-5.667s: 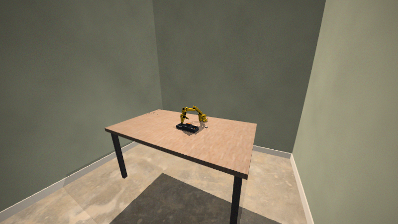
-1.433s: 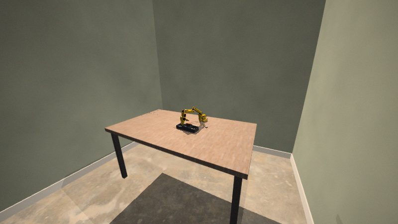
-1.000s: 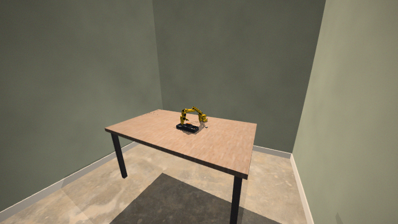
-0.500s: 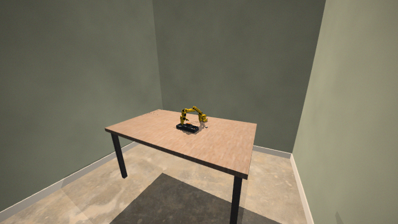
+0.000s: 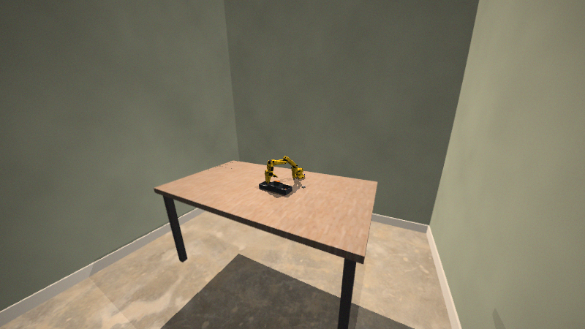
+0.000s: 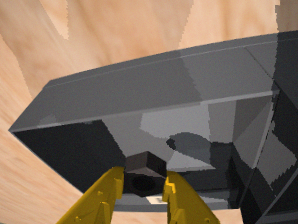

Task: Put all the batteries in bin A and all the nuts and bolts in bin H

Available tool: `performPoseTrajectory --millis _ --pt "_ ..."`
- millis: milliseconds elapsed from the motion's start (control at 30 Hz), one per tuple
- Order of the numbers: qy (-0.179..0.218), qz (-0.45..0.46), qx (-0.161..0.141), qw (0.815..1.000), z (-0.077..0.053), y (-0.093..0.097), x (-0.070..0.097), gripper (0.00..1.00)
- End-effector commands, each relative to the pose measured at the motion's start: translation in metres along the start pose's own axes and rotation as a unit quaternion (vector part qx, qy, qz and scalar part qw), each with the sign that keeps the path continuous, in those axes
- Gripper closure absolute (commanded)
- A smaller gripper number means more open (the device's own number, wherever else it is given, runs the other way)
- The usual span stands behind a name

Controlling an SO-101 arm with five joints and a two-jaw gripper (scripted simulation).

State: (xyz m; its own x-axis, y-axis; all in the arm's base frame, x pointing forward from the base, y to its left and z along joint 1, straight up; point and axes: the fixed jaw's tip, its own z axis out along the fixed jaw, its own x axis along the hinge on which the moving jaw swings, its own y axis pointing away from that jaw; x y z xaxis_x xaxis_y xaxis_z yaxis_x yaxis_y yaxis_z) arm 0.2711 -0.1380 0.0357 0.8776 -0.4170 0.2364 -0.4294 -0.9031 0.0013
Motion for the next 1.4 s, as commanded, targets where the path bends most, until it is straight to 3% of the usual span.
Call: performPoseTrajectory --millis 0,1367 --pt "0.043 0.000 -0.001 0.999 -0.019 0.003 0.012 1.00" --pt "0.043 0.000 -0.001 0.999 -0.005 0.003 0.009 1.00"
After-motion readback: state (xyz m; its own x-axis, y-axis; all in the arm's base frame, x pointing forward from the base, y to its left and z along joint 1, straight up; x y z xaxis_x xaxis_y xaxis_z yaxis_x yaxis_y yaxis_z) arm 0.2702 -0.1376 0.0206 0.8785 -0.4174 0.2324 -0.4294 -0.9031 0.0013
